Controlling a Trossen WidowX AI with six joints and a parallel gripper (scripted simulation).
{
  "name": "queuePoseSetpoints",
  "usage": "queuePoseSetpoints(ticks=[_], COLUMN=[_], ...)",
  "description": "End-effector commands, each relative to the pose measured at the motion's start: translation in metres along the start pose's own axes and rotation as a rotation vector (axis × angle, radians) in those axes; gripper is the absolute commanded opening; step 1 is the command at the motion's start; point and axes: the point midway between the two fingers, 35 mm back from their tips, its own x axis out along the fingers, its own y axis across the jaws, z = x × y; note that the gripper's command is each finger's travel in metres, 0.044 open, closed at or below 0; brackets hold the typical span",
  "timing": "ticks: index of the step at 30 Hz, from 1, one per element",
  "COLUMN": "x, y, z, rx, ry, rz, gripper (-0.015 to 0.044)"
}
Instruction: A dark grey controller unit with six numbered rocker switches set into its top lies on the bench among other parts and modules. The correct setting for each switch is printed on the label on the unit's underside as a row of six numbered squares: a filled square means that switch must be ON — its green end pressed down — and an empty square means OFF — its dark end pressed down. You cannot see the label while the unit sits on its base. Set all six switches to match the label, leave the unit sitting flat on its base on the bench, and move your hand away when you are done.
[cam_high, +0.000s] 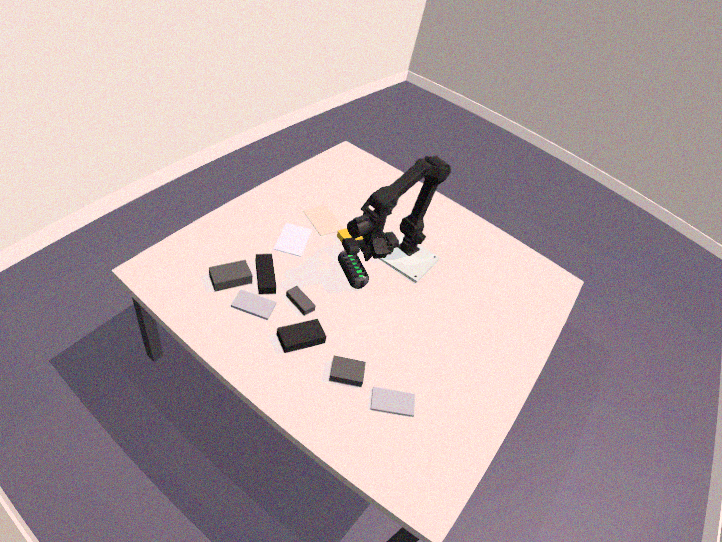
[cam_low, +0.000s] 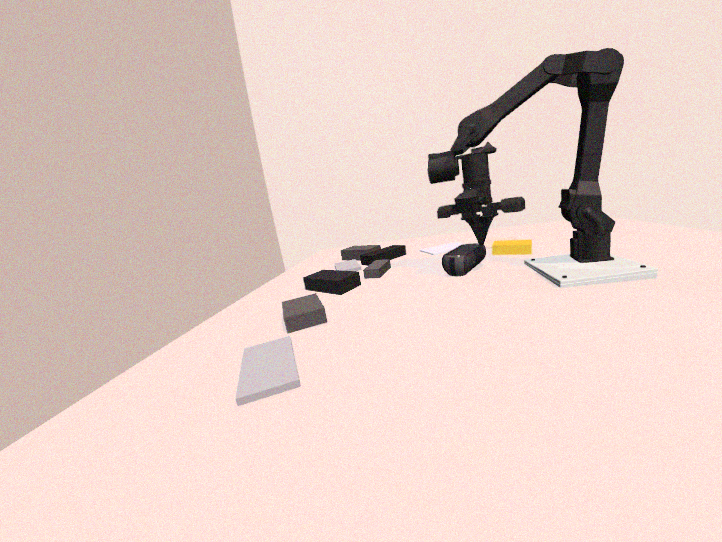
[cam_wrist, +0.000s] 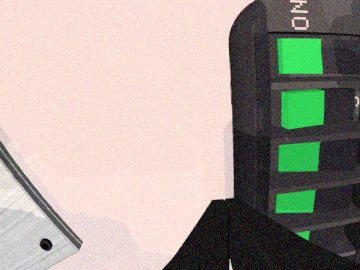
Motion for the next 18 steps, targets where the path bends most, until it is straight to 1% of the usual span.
queuePoseSetpoints(ticks=[1, 3, 5, 10, 16, 18], x=[0.000, 0.000, -0.007, -0.048, -0.050, -0.050], y=[0.000, 0.000, -0.001, 0.000, 0.001, 0.001], z=[0.000, 0.000, 0.000, 0.000, 0.000, 0.000], rx=[0.000, 0.000, 0.000, 0.000, 0.000, 0.000], ry=[0.000, 0.000, 0.000, 0.000, 0.000, 0.000], rz=[0.000, 0.000, 0.000, 0.000, 0.000, 0.000], gripper=[0.0000, 0.0000, 0.0053, 0.0184, 0.0341, 0.0289])
